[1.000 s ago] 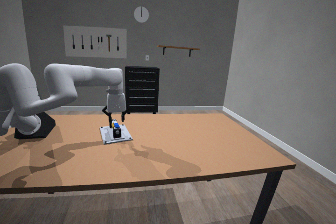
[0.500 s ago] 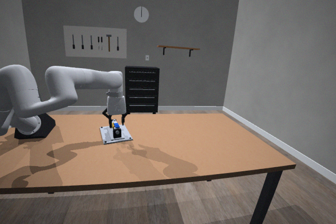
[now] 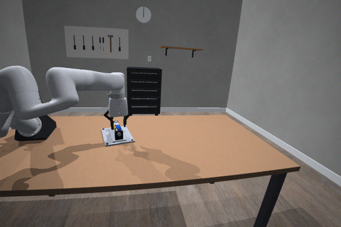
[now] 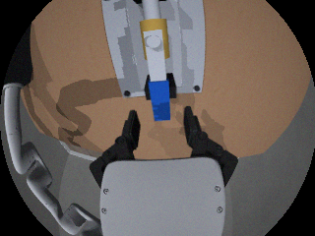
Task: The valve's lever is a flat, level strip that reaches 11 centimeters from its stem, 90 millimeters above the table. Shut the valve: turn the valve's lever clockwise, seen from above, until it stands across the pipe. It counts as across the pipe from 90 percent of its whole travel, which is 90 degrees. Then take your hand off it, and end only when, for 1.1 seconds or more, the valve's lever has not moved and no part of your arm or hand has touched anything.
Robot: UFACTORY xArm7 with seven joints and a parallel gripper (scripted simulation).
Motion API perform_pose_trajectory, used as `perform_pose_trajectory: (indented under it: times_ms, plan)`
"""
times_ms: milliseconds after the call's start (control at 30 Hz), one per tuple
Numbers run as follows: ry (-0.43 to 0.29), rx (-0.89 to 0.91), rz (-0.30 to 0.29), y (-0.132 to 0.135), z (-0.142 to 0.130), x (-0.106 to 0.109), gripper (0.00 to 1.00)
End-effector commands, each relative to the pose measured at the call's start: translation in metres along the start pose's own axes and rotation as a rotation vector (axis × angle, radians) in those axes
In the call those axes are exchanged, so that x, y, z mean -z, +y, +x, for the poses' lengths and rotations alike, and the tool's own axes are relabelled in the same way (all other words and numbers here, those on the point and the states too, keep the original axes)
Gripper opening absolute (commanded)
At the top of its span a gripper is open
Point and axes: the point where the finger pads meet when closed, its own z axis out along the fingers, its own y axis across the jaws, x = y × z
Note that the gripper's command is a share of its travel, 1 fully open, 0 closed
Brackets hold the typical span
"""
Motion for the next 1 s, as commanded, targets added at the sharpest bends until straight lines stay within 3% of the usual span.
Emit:
perform_pose_trajectory:
  times_ms: [0,967]
  plan:
    - [0.001,0.0,-0.005,0.001,0.0004,0.0026,0.68]
    - [0.001,0.0,-0.005,0.0021,0.001,0.0026,0.68]
